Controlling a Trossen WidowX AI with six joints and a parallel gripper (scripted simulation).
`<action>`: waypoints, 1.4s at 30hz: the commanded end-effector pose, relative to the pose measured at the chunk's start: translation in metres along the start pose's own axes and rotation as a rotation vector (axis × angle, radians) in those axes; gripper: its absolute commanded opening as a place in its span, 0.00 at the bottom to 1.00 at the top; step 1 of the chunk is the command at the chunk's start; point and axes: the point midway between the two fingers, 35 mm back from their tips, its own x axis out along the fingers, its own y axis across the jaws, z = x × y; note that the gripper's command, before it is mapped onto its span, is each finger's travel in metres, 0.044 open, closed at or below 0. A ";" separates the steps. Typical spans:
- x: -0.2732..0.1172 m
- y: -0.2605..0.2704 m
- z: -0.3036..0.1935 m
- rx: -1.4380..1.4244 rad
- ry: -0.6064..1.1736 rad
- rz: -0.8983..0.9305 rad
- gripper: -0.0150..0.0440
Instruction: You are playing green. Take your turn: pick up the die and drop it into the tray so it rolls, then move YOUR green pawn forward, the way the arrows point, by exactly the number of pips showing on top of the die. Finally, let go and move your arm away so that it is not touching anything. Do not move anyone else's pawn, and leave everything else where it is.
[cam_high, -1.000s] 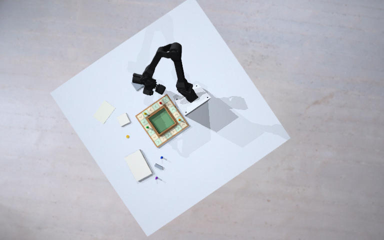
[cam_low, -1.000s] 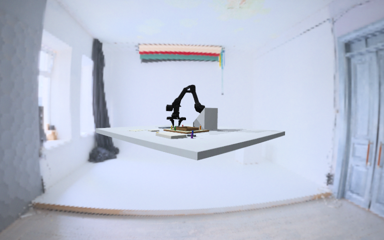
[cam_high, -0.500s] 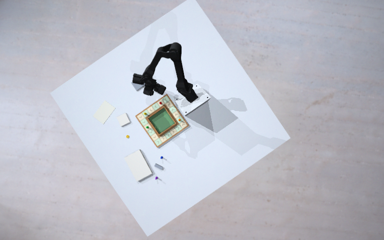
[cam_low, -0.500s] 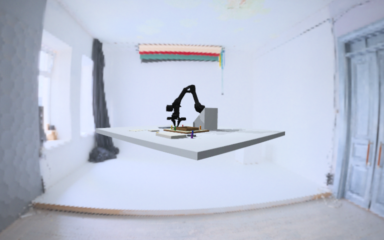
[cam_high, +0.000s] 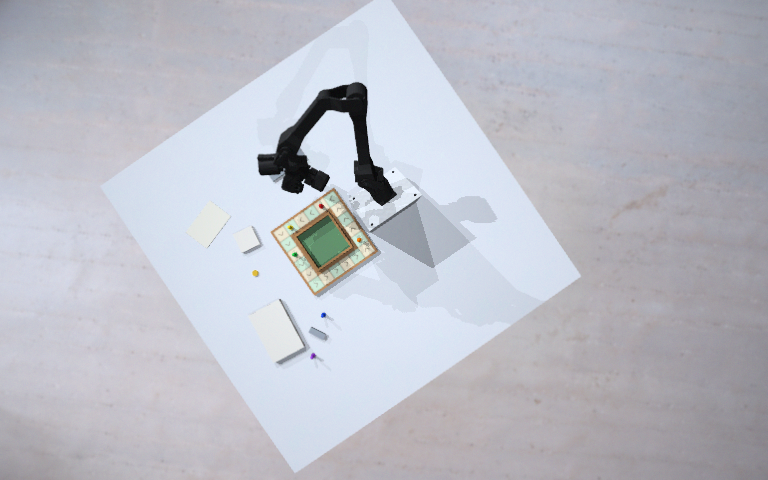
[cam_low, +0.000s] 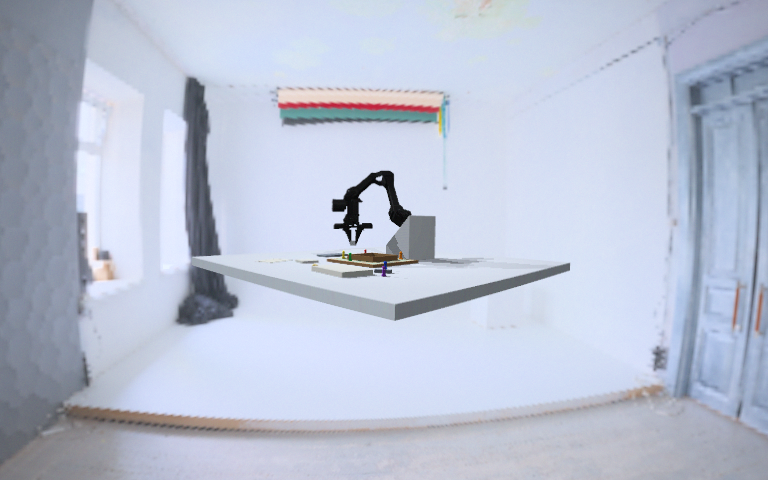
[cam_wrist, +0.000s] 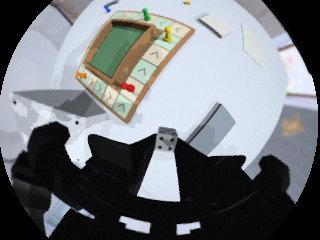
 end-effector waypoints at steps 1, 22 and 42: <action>-0.020 -0.001 0.000 0.009 0.000 -0.008 0.25; -0.058 0.014 0.028 -0.160 -0.005 -0.012 0.25; -0.043 0.065 0.109 -0.517 -0.030 0.020 0.25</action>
